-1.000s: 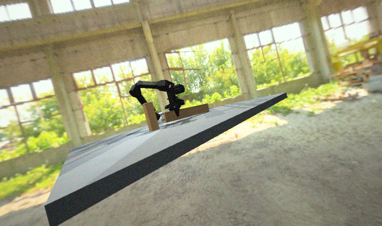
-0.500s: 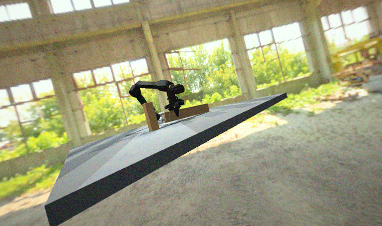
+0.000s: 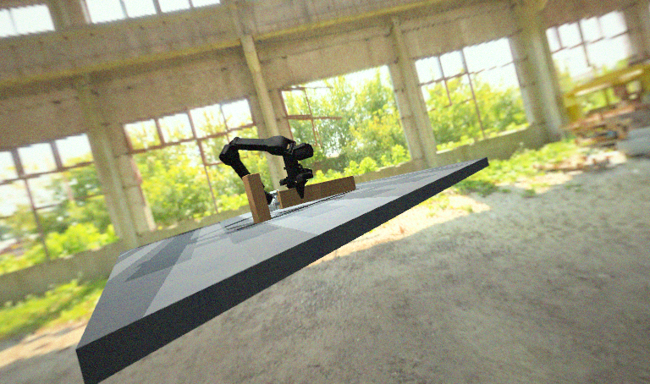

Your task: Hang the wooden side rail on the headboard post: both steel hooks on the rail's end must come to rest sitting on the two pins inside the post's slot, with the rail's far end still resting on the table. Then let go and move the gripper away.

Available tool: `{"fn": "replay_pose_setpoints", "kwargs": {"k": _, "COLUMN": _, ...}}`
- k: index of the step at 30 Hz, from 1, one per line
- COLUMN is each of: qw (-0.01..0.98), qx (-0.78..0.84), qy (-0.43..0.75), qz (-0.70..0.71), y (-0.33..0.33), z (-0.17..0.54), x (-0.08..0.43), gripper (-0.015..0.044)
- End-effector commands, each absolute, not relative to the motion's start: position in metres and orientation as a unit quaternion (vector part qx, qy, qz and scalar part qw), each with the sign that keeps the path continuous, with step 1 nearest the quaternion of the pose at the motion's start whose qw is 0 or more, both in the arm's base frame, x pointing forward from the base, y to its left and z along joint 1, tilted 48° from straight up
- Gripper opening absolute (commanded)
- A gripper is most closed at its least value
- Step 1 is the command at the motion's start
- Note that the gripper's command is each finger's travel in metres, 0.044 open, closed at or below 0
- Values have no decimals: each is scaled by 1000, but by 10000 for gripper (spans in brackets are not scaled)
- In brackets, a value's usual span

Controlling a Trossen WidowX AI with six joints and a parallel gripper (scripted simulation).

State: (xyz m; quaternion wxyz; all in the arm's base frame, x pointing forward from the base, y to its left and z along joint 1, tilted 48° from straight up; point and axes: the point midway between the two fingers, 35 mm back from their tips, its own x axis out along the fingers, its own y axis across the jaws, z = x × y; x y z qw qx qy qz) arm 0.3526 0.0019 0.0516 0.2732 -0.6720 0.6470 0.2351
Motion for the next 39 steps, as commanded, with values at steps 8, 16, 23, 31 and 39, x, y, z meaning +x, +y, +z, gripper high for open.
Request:
{"fn": "replay_pose_setpoints", "kwargs": {"k": 8, "qw": 277, "qx": -676, "qy": 641, "qz": 233, "y": 4, "z": 57, "x": 354, "gripper": 0}}
{"fn": "replay_pose_setpoints", "kwargs": {"k": 16, "qw": 277, "qx": -676, "qy": 641, "qz": 233, "y": 3, "z": 57, "x": 353, "gripper": 0}}
{"fn": "replay_pose_setpoints", "kwargs": {"k": 23, "qw": 277, "qx": -676, "qy": 641, "qz": 233, "y": 3, "z": 58, "x": 354, "gripper": 0}}
{"fn": "replay_pose_setpoints", "kwargs": {"k": 31, "qw": 277, "qx": -676, "qy": 641, "qz": 233, "y": 3, "z": 59, "x": 354, "gripper": 0}}
{"fn": "replay_pose_setpoints", "kwargs": {"k": 39, "qw": 277, "qx": -676, "qy": 641, "qz": 233, "y": 2, "z": 60, "x": 354, "gripper": 0}}
